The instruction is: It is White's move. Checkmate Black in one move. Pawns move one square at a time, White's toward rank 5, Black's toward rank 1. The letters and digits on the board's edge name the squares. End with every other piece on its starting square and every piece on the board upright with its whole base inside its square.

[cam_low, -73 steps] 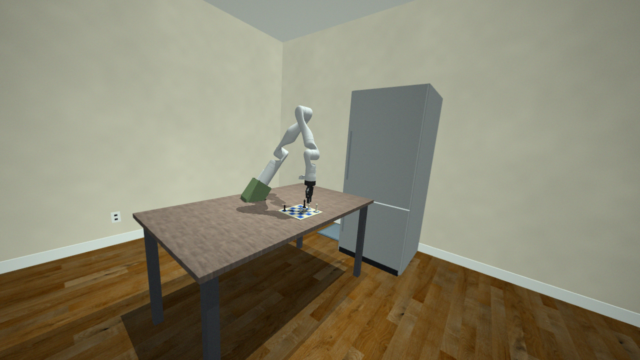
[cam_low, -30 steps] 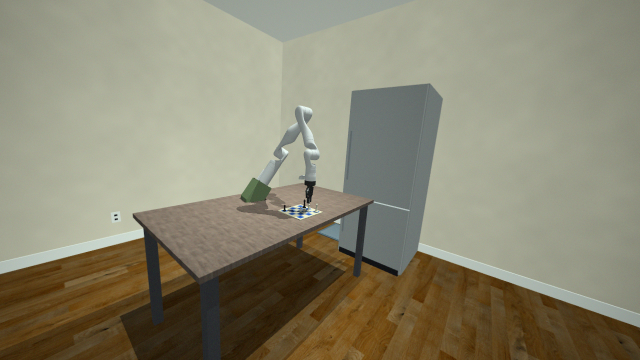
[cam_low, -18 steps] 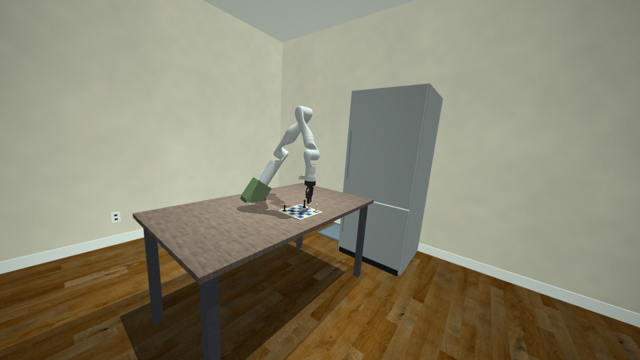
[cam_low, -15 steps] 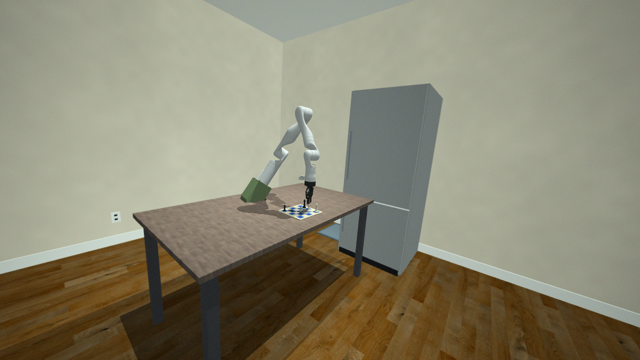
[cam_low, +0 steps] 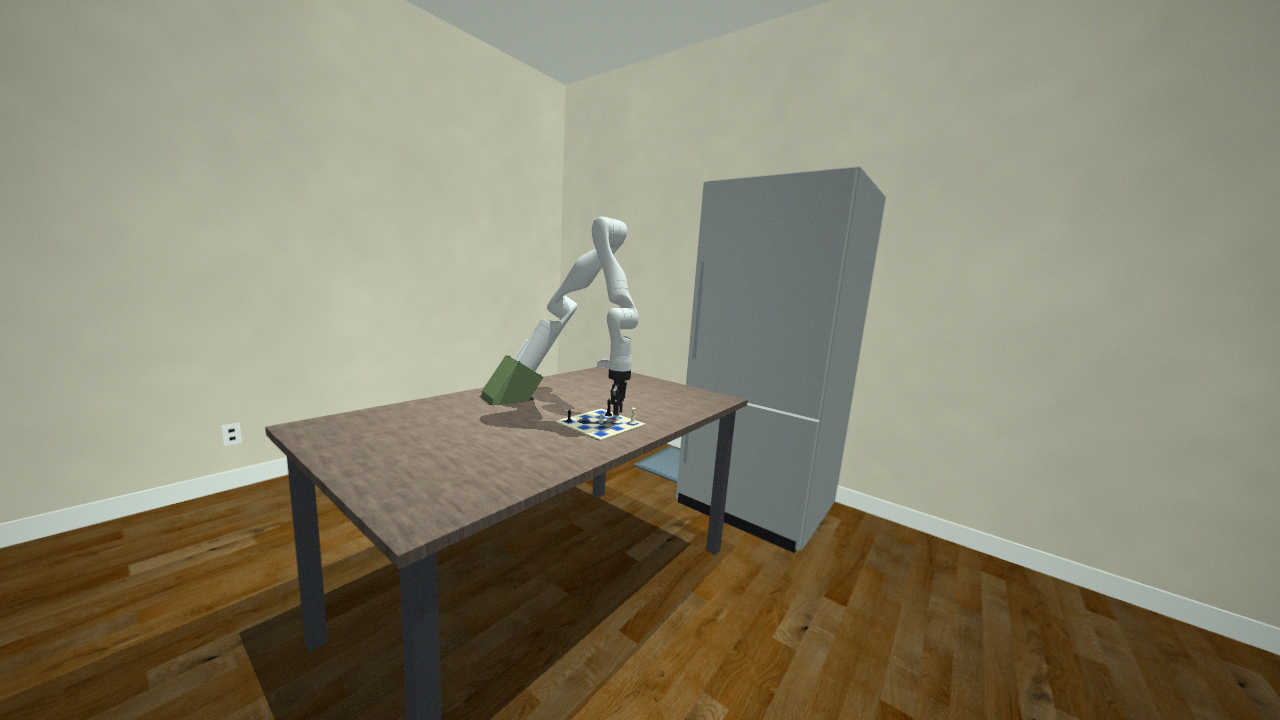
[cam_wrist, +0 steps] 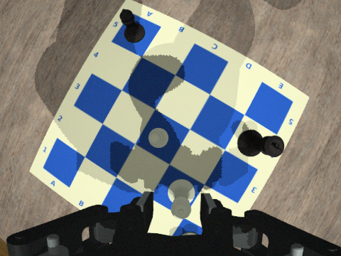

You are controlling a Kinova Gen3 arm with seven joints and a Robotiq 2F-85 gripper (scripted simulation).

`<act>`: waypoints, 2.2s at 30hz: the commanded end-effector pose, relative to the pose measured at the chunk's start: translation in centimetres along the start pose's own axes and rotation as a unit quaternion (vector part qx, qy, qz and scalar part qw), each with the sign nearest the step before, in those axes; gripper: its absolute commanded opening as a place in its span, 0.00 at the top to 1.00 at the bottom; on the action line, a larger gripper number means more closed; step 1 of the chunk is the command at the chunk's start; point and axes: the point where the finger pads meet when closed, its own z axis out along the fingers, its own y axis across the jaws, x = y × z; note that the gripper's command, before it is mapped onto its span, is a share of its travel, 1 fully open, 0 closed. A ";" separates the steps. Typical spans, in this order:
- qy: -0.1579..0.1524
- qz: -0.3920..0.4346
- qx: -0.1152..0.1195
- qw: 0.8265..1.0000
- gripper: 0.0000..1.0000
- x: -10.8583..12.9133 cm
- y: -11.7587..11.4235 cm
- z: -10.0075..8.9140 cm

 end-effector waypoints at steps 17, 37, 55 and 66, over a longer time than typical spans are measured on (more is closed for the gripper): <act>0.002 -0.001 -0.004 1.000 0.59 0.1 0.3 1.0; 0.002 -0.001 -0.004 1.000 0.59 0.1 0.3 1.0; 0.002 -0.001 -0.004 1.000 1.00 0.1 0.3 1.0; 0.002 -0.001 -0.004 1.000 1.00 0.1 0.3 1.0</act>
